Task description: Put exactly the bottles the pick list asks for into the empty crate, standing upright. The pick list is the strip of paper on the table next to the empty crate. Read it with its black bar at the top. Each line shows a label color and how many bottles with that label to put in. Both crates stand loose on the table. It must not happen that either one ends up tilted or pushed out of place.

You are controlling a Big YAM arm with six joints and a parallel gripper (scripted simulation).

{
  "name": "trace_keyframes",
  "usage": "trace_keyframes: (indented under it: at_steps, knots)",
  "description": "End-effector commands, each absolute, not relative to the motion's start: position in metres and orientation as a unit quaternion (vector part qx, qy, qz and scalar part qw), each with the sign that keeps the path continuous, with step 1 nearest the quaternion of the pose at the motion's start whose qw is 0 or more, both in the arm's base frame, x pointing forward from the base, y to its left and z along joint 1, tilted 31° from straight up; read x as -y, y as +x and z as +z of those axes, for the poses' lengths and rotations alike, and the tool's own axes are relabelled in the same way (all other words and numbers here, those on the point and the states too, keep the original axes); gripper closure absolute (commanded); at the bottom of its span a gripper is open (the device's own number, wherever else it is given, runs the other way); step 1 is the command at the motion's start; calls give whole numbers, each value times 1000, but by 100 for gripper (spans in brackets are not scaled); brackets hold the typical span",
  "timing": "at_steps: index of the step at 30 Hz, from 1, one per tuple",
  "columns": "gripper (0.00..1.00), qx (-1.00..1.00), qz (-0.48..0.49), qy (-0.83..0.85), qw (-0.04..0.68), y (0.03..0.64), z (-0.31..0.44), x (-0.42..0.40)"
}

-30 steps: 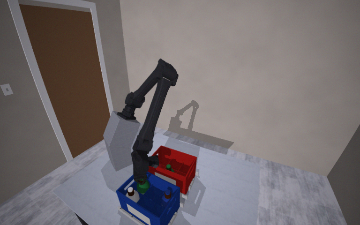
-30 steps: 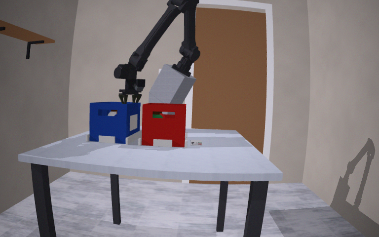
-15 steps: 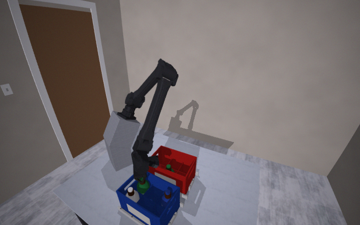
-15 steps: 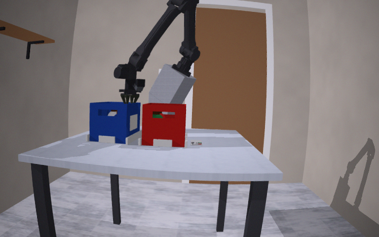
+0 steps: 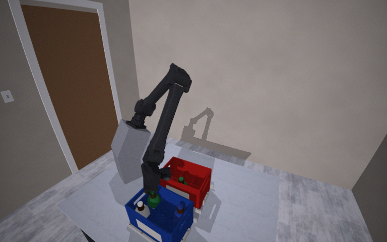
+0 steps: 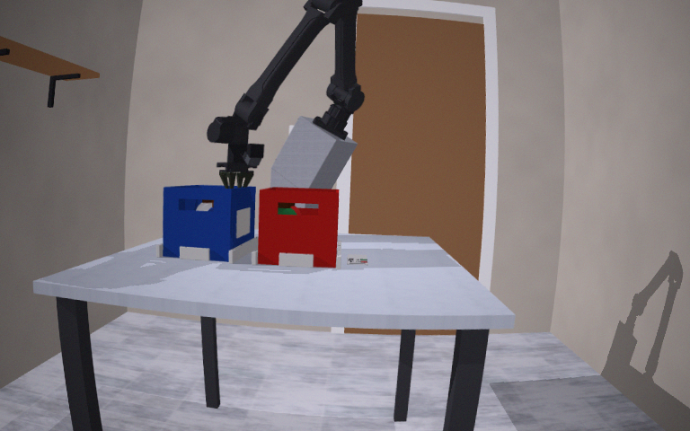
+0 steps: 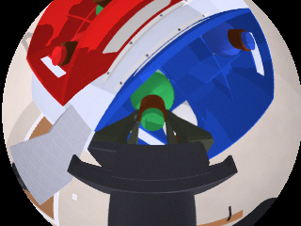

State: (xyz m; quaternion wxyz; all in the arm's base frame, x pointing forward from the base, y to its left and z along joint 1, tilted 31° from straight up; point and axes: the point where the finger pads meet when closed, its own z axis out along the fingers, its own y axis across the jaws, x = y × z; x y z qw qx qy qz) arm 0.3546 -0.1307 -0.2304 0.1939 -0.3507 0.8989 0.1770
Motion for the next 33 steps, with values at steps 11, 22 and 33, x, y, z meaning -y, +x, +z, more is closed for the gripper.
trace_keyframes:
  at_steps: [11, 22, 33]
  knots:
    - [100, -898, 182, -353, 190, 355, -240, 121]
    - [100, -898, 183, -353, 189, 353, -241, 119]
    - [100, -900, 175, -349, 195, 349, -215, 140]
